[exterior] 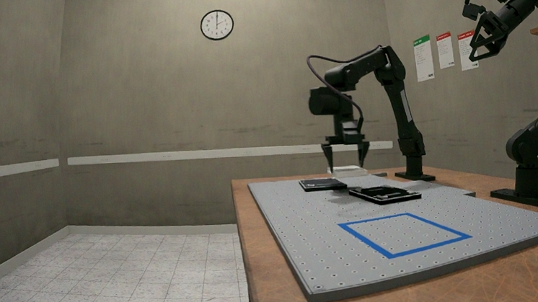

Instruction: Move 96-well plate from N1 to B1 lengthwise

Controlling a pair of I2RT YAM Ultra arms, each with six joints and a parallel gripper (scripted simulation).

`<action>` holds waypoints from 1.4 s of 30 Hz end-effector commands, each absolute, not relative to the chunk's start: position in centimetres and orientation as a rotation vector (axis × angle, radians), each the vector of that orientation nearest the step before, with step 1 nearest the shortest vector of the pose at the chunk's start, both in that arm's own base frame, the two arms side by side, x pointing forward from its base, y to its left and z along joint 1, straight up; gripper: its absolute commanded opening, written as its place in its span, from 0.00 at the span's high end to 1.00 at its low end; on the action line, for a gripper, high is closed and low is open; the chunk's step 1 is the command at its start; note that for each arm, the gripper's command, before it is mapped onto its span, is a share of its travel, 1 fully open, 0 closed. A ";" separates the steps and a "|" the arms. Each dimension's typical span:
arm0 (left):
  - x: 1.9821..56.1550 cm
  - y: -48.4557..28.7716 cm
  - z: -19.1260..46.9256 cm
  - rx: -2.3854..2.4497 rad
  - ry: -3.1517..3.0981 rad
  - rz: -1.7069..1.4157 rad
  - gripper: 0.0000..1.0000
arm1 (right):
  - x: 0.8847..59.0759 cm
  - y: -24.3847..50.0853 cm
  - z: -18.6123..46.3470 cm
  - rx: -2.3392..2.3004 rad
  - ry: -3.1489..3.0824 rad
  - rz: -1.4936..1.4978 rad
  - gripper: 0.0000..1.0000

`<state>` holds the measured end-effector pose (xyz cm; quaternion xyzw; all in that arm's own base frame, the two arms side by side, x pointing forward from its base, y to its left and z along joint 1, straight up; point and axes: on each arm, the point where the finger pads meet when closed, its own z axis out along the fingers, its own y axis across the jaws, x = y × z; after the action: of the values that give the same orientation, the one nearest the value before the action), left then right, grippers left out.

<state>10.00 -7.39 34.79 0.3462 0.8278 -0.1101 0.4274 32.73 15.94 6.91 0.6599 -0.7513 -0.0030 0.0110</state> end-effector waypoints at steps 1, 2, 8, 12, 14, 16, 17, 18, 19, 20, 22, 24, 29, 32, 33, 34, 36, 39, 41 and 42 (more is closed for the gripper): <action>9.4 -7.1 35.6 0.861 2.038 -0.279 0.00 | 31.6 20.2 8.0 1.993 -2.418 0.000 0.21; 9.4 -7.1 35.6 0.861 2.038 -0.279 0.00 | 31.1 21.3 8.0 2.002 -2.410 -0.001 0.21; 9.4 -7.1 35.6 0.861 2.038 -0.279 0.00 | 28.8 27.5 8.1 2.058 -2.365 0.001 0.21; 9.4 -7.1 35.6 0.861 2.038 -0.279 0.00 | 28.4 29.4 8.1 2.080 -2.363 0.023 0.21; 9.4 -7.1 35.6 0.861 2.038 -0.279 0.00 | 28.4 29.4 8.1 2.080 -2.363 0.023 0.21; 9.4 -7.1 35.6 0.861 2.038 -0.279 0.00 | 28.4 29.9 8.1 2.090 -2.360 0.024 0.21; 9.4 -7.1 35.6 0.861 2.038 -0.279 0.00 | 28.2 30.1 8.1 2.109 -2.344 0.023 0.21; 9.4 -7.1 35.6 0.861 2.038 -0.279 0.00 | 28.2 30.1 8.1 2.112 -2.342 0.022 0.21; 9.4 -7.1 35.6 0.861 2.038 -0.279 0.00 | 28.1 30.2 8.4 2.129 -2.336 0.008 0.21; 9.4 -7.1 35.6 0.861 2.038 -0.279 0.00 | 28.1 30.3 8.4 2.159 -2.310 0.007 0.21; 9.4 -7.1 35.6 0.861 2.038 -0.279 0.00 | 28.0 30.3 8.4 2.233 -2.238 0.002 0.21; 9.4 -7.1 35.6 0.861 2.038 -0.279 0.00 | 28.0 30.3 8.4 2.301 -2.167 -0.005 0.21; 9.4 -7.1 35.6 0.861 2.038 -0.279 0.00 | 28.2 30.2 8.3 2.316 -2.147 -0.008 0.21; 9.4 -7.1 35.6 0.861 2.038 -0.279 0.00 | 28.2 30.2 8.3 2.313 -2.151 -0.007 0.21; 9.4 -7.1 35.6 0.861 2.038 -0.279 0.00 | 28.2 30.2 8.3 2.313 -2.151 -0.007 0.21; 9.4 -7.1 35.6 0.861 2.038 -0.279 0.00 | 28.2 30.2 8.3 2.313 -2.151 -0.007 0.21; 9.7 -7.2 35.2 0.863 2.059 -0.273 0.00 | 28.1 30.5 8.2 2.327 -2.134 -0.007 0.21; 9.7 -7.2 35.2 0.863 2.059 -0.273 0.00 | 28.9 31.6 7.4 2.349 -2.170 -0.008 0.21; 9.7 -7.2 35.2 0.863 2.059 -0.273 0.00 | 28.2 30.7 6.8 2.316 -2.140 -0.007 0.21; 9.7 -7.2 35.2 0.863 2.059 -0.273 0.00 | 28.2 30.7 6.8 2.316 -2.140 -0.007 0.21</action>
<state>9.93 -7.45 34.77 0.3488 0.8271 -0.1105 0.4268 28.42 29.98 6.61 0.7274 -0.6862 0.0030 0.0015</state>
